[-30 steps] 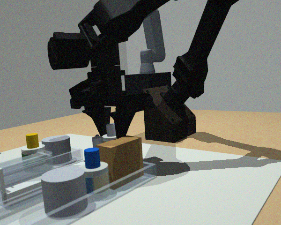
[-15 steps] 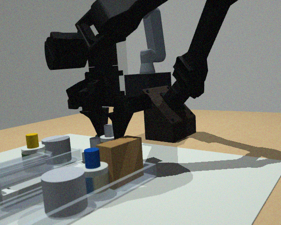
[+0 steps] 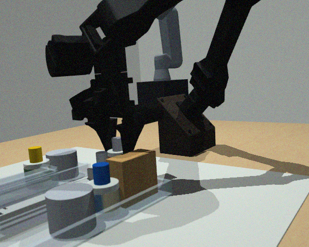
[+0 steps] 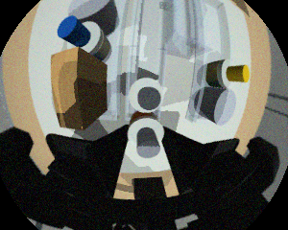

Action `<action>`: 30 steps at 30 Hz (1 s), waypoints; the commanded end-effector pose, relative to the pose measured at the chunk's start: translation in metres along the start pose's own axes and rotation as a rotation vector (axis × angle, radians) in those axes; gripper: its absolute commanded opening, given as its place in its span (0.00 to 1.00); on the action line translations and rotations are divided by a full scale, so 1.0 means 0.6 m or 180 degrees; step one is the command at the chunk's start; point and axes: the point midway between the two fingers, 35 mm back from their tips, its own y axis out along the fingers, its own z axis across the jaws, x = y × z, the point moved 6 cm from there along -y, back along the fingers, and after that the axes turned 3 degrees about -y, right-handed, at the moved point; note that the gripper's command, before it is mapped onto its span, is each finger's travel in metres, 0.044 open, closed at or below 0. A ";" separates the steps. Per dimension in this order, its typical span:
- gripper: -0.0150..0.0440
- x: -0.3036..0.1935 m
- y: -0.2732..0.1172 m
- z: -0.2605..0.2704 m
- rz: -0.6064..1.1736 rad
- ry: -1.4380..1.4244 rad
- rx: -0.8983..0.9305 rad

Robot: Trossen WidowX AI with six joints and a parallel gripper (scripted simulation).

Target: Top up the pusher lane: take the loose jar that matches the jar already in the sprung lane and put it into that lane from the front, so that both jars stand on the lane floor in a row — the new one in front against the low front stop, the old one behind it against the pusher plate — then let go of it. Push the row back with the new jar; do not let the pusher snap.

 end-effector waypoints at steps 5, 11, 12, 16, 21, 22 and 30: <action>0.25 0.015 -0.004 0.002 -0.0057 -0.0034 0.0004; 0.25 0.019 -0.005 0.002 -0.0057 -0.0035 0.0005; 0.25 0.020 -0.005 0.002 -0.0057 -0.0035 0.0005; 0.25 0.022 -0.005 0.002 -0.0058 -0.0035 0.0005; 0.25 0.026 -0.006 0.002 -0.0058 -0.0035 0.0005; 0.25 0.027 -0.006 0.002 -0.0058 -0.0035 0.0005; 0.25 0.032 -0.007 0.002 -0.0059 -0.0036 0.0005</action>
